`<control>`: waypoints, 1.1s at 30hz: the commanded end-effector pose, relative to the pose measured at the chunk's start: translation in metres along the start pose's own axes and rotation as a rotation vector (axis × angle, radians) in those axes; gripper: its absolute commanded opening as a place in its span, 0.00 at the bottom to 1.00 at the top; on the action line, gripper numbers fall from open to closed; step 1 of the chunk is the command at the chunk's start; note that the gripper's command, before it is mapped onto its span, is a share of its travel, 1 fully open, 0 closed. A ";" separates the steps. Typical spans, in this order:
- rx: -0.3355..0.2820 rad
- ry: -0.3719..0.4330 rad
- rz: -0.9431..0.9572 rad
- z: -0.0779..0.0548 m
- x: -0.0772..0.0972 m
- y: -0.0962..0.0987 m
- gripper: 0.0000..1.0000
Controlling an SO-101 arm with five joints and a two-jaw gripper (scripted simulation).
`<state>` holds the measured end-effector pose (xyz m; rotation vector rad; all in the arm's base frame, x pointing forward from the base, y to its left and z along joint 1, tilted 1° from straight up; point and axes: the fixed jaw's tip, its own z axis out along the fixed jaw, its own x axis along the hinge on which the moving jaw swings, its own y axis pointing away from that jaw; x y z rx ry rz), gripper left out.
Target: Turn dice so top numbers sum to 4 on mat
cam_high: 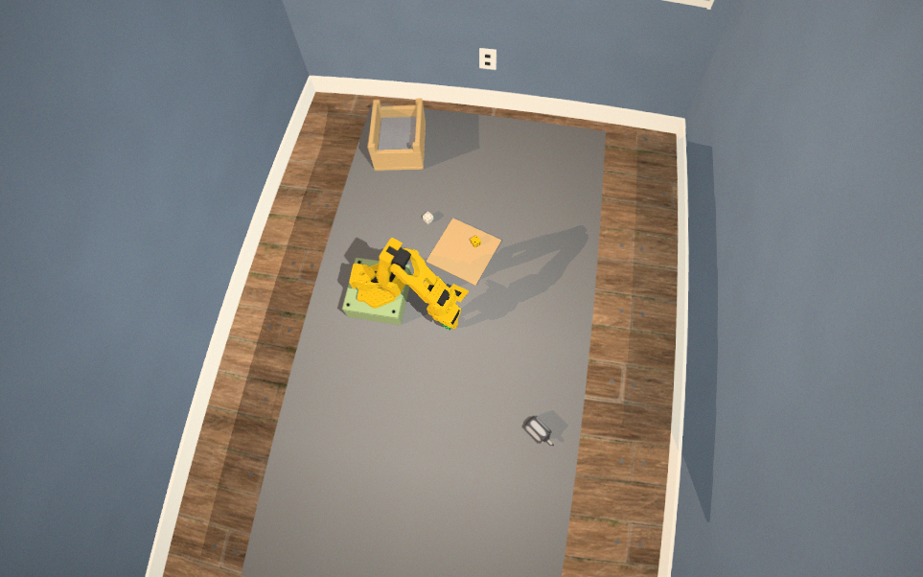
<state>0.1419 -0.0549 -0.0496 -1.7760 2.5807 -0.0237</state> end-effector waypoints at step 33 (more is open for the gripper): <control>-0.018 -0.001 0.002 -0.006 -0.002 0.002 0.29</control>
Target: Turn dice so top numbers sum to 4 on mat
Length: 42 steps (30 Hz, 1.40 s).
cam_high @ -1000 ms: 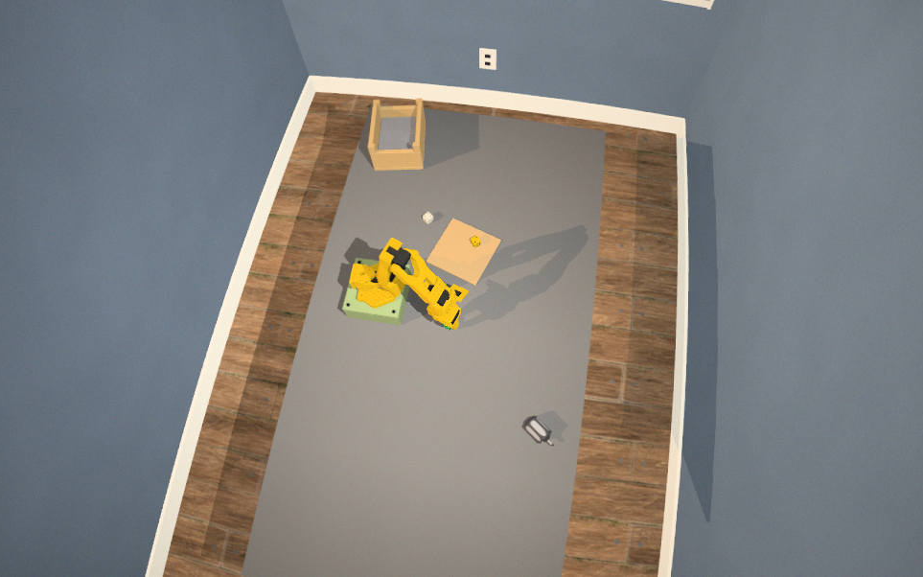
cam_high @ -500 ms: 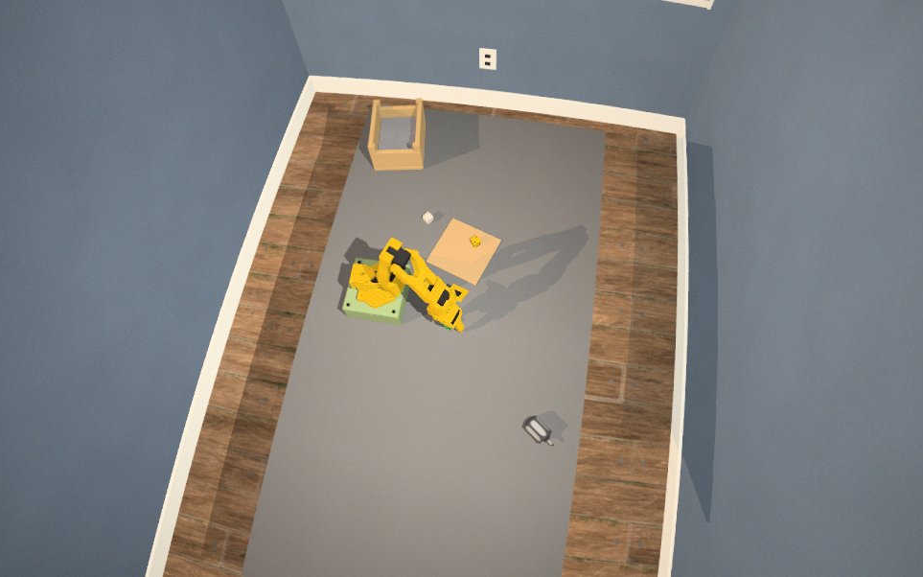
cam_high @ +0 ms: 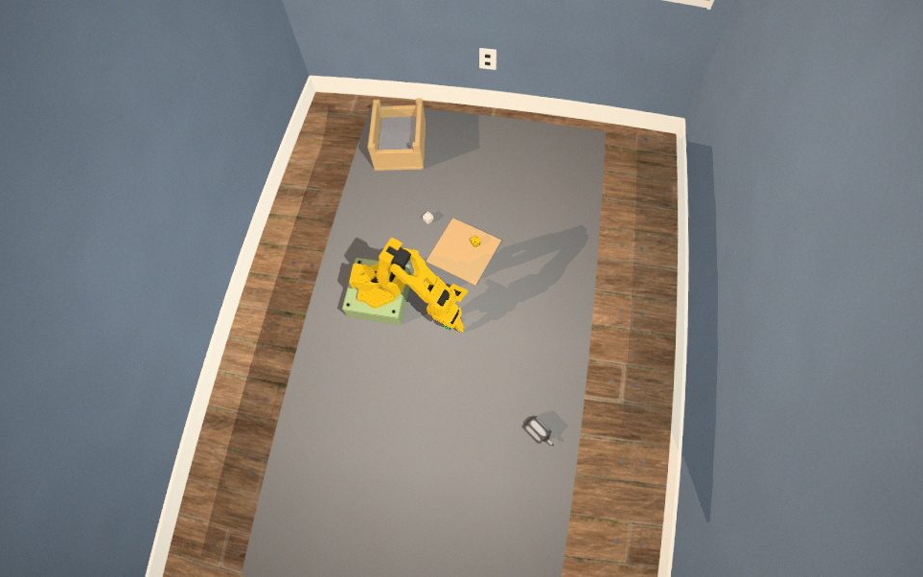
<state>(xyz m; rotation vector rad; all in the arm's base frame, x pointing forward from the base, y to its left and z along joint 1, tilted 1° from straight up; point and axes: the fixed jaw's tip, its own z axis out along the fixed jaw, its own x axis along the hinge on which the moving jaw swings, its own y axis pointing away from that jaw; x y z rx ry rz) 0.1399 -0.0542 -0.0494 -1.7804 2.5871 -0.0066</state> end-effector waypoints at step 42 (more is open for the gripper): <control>-0.005 -0.001 0.002 -0.056 -0.002 0.002 0.29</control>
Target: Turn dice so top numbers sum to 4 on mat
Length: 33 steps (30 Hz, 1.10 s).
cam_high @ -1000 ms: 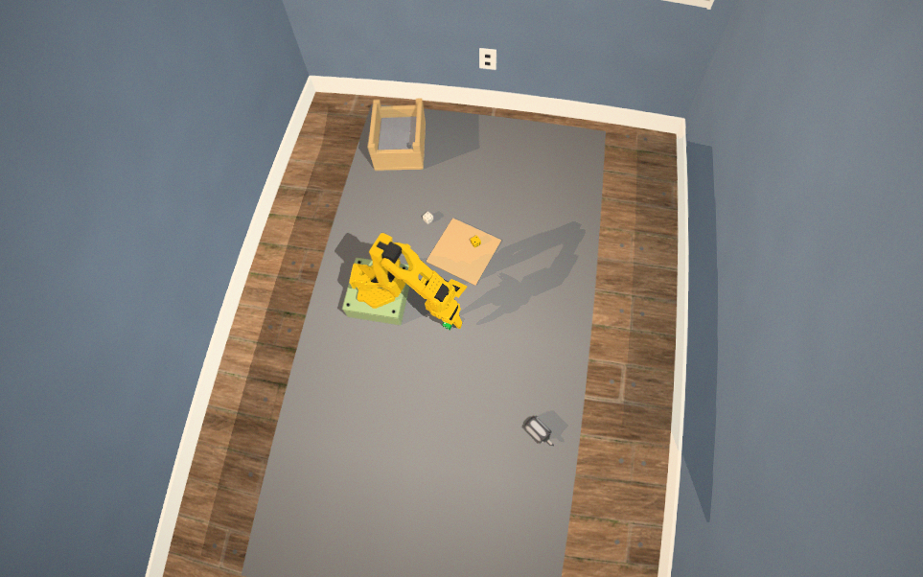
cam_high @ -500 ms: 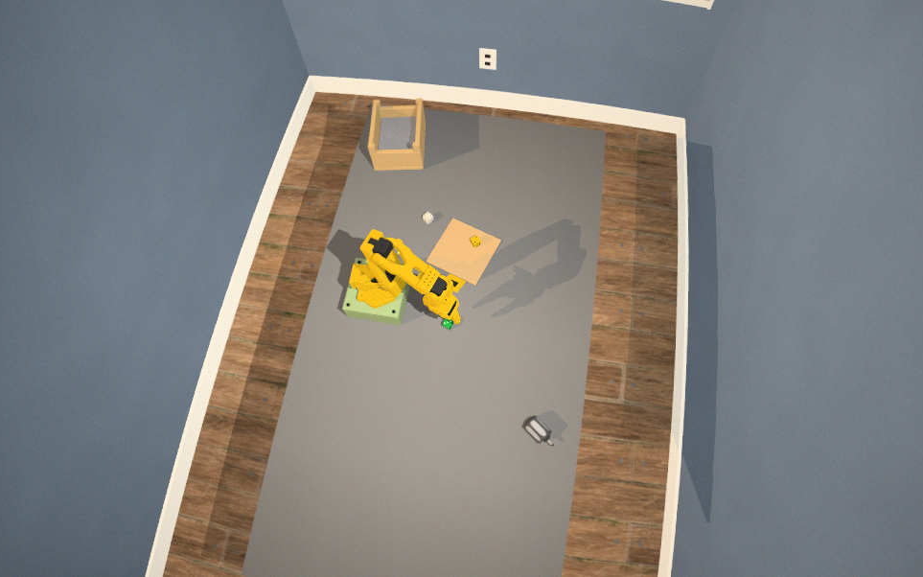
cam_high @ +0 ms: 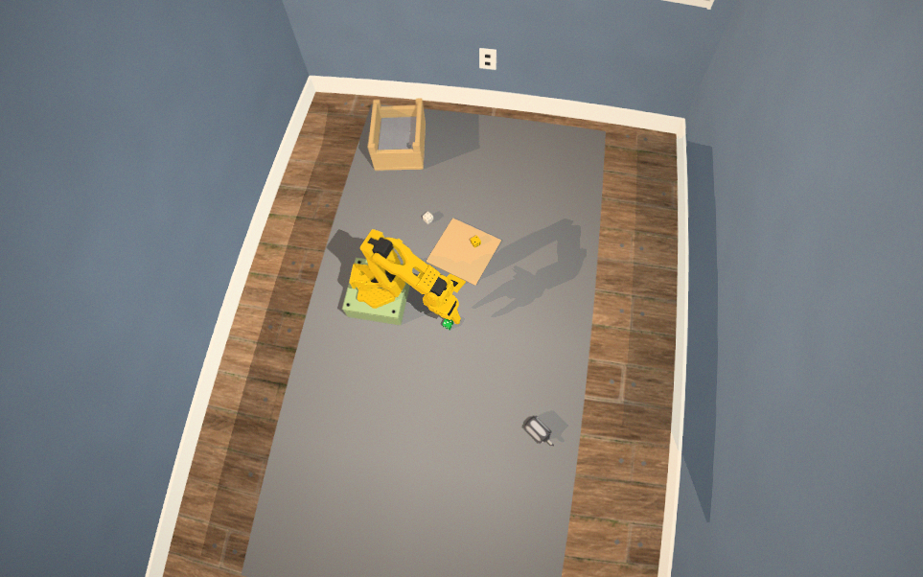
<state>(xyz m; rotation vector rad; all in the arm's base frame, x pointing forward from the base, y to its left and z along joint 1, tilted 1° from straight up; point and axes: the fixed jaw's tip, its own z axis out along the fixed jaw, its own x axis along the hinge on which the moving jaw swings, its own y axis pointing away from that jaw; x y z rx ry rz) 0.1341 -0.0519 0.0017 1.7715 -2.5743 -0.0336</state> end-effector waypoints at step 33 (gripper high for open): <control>0.527 -0.007 0.002 -0.076 -0.002 -0.042 0.28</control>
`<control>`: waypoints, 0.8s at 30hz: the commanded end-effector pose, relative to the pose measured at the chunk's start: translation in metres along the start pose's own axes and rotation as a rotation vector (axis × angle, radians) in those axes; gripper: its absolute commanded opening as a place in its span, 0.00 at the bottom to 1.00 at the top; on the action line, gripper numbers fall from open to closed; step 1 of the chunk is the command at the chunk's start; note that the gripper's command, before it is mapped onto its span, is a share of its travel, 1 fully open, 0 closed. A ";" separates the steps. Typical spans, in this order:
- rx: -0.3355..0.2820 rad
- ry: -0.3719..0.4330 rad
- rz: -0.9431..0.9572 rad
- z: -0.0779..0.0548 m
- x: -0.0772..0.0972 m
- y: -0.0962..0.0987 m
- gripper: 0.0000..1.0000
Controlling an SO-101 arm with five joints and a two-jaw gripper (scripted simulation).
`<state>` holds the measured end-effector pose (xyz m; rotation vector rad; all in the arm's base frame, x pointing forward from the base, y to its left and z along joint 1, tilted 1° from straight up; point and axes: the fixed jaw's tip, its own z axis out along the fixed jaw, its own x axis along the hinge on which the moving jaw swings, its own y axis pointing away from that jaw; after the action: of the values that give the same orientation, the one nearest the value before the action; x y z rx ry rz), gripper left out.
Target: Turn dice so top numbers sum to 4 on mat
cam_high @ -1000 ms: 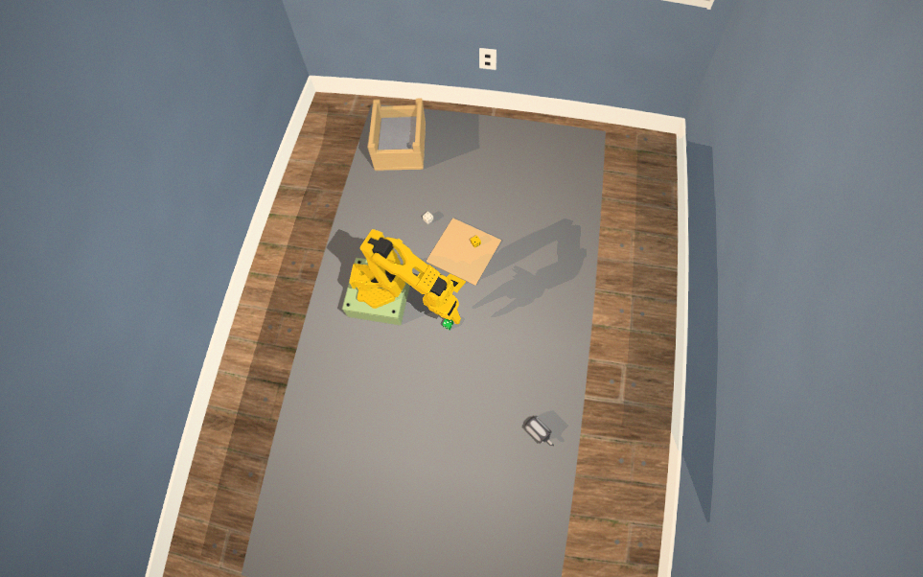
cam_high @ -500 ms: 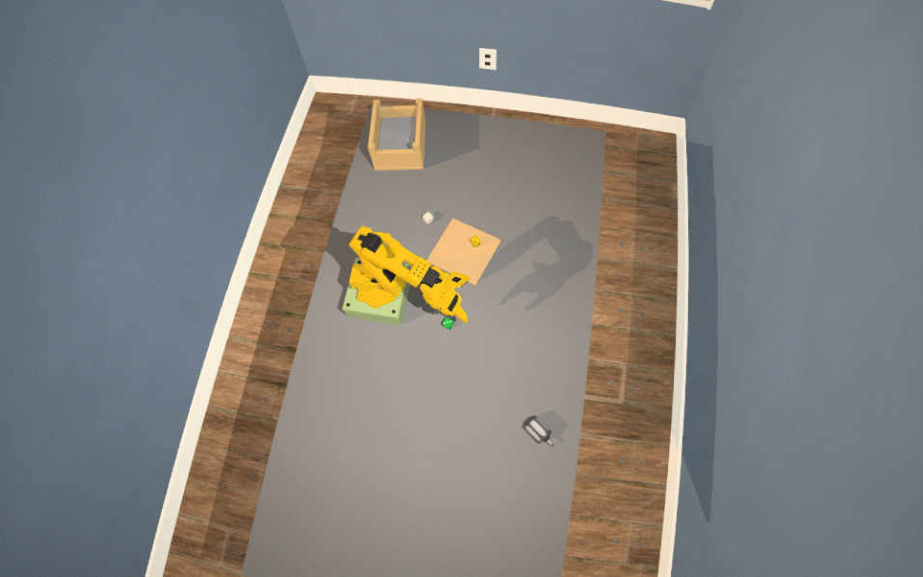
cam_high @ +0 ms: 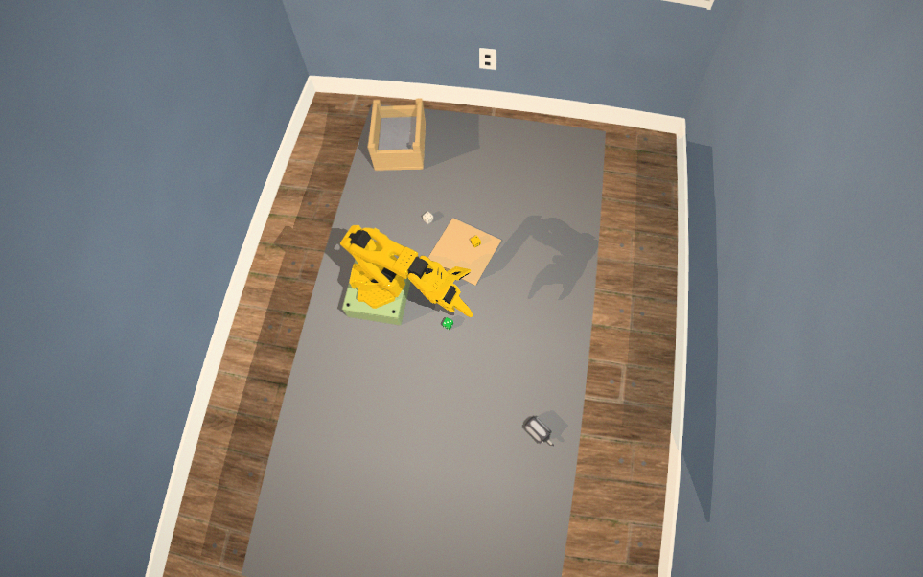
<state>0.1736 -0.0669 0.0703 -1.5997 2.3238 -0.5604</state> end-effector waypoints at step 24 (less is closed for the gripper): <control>-0.027 -0.007 0.220 -0.004 -0.006 -0.007 0.28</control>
<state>0.1775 -0.0652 0.0754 -1.4035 2.4200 -0.5185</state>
